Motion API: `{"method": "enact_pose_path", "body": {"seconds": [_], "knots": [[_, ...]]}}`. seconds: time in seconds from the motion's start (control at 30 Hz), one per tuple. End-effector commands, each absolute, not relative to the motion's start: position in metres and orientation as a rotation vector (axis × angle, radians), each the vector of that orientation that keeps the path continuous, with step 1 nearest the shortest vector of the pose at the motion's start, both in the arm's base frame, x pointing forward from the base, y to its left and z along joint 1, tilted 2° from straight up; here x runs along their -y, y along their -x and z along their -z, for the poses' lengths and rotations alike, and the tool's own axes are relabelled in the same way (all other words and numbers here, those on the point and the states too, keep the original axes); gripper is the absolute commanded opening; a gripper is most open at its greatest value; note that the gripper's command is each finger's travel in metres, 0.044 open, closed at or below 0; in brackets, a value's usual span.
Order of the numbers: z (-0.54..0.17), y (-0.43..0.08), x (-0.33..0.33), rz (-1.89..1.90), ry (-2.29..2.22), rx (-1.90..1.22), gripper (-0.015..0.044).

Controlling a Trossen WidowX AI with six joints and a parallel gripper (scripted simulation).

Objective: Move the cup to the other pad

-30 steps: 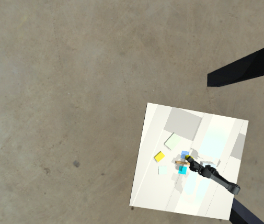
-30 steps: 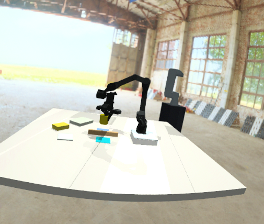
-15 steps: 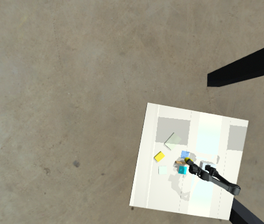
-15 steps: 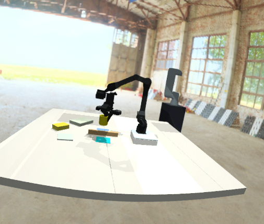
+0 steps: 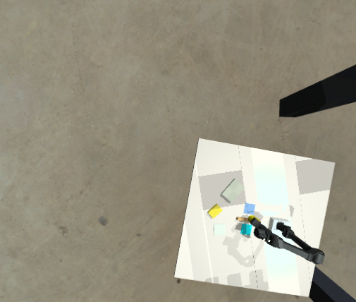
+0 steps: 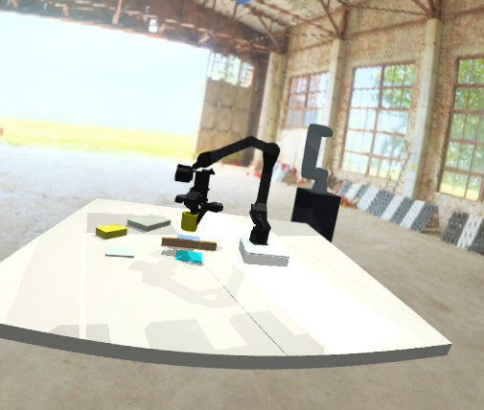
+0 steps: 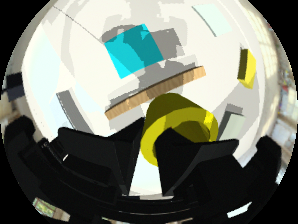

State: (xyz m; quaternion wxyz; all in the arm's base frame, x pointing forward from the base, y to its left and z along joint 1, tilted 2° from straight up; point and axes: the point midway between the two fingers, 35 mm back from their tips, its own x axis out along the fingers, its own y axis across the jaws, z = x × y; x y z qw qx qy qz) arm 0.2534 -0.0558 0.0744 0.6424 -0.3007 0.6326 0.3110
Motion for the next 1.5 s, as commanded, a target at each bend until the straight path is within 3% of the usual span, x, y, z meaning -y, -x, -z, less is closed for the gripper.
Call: {"method": "enact_pose_path", "body": {"seconds": [0.0, 1.47], "knots": [[-0.074, -0.253, 0.049, -0.711, 0.677, -1.443, 0.0], [-0.078, -0.262, -0.033, -0.716, 0.672, -1.439, 0.0]]}}
